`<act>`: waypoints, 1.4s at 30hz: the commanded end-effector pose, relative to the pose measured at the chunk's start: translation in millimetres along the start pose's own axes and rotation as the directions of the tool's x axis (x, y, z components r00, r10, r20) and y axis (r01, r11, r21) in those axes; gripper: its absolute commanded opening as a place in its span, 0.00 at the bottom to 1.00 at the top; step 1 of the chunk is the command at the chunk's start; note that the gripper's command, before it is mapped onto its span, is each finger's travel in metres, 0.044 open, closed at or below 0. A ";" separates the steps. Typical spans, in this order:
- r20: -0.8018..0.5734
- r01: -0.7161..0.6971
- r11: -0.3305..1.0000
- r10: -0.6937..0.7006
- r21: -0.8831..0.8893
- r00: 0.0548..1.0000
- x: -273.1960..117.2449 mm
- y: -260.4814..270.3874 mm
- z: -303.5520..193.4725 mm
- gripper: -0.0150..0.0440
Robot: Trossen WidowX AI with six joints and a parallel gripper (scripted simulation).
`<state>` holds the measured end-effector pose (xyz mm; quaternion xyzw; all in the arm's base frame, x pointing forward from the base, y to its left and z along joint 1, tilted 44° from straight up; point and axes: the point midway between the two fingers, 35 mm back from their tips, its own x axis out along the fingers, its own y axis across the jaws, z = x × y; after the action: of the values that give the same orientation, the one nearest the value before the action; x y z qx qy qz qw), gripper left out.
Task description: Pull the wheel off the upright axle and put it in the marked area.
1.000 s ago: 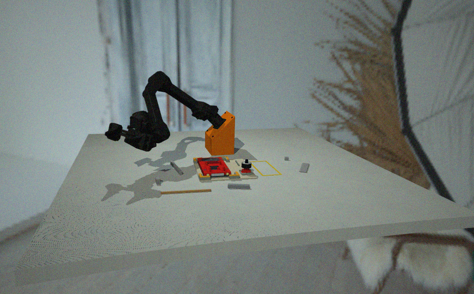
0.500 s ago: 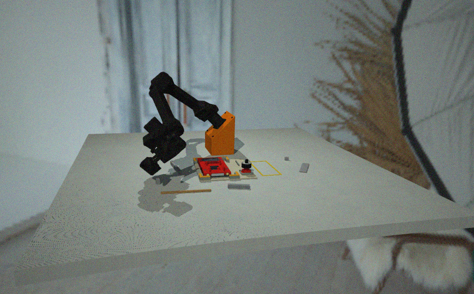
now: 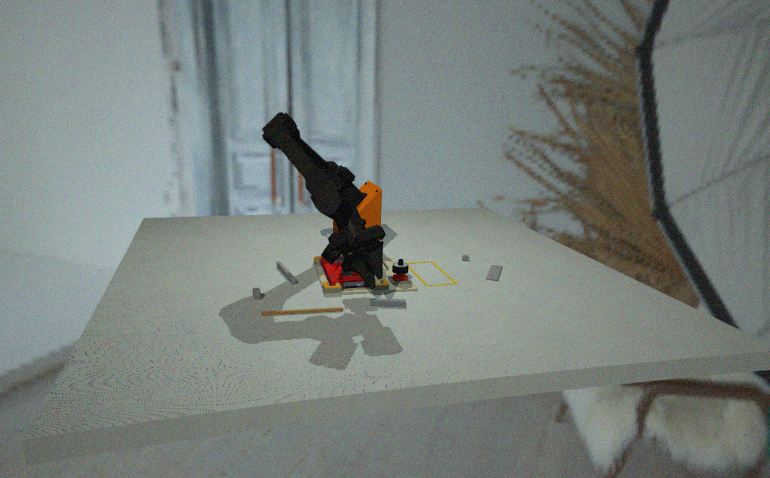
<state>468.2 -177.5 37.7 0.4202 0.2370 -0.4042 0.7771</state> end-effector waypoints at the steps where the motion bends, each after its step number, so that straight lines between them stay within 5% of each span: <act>1: -0.059 0.192 0.978 -0.187 0.087 0.981 -6.1 -14.1 -51.0 0.76; 6: -0.029 0.464 0.873 -0.465 0.153 0.885 -39.8 -43.7 -115.6 0.76; 11: 0.154 0.593 0.782 -0.620 0.192 0.769 -88.1 -63.7 -147.8 0.76; 27: 0.187 0.599 0.777 -0.629 0.197 0.755 -90.7 -61.2 -146.4 0.76; 42: 0.186 0.603 0.770 -0.637 0.208 0.749 -38.0 -105.8 -130.8 0.72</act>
<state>355.0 -85.2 -55.2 0.3149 0.2379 -0.7035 0.5910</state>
